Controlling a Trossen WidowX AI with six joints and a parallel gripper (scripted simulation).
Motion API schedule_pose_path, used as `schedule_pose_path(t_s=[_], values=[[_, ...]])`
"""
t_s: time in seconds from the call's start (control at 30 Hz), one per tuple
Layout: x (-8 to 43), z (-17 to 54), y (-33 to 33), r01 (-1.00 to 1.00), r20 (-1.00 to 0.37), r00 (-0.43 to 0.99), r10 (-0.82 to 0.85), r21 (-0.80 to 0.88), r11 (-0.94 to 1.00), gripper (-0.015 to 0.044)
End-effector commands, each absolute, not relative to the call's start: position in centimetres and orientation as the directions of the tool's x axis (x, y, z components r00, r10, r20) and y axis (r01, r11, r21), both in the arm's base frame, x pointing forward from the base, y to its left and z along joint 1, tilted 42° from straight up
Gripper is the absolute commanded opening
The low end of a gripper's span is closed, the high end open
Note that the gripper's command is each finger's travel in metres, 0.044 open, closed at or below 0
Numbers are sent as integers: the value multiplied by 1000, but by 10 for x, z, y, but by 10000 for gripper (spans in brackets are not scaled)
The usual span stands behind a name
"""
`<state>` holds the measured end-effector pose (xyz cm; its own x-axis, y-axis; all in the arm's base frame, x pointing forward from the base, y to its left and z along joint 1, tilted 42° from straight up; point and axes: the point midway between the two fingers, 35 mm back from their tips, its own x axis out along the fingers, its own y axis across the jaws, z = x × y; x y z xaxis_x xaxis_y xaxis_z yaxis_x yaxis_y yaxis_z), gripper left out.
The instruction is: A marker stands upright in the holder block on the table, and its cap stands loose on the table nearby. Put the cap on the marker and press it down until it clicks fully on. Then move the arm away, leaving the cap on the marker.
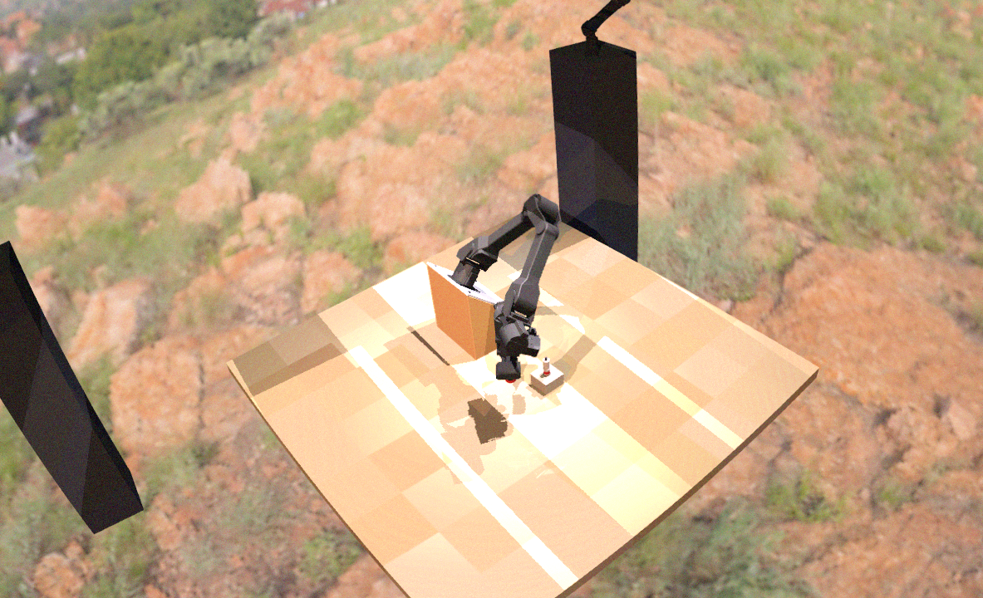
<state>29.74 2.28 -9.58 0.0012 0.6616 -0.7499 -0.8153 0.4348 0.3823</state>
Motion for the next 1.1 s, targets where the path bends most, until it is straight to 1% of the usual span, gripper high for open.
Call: schedule_pose_path(t_s=[0.0, 0.9, 1.07], values=[[302, -83, 28, -815, -748, 3, 663, 383, 435, 0], [310, 6, 72, -816, -742, 2, 670, 387, 430, 0], [310, 10, 76, -815, -743, 2, 669, 386, 431, 0]])
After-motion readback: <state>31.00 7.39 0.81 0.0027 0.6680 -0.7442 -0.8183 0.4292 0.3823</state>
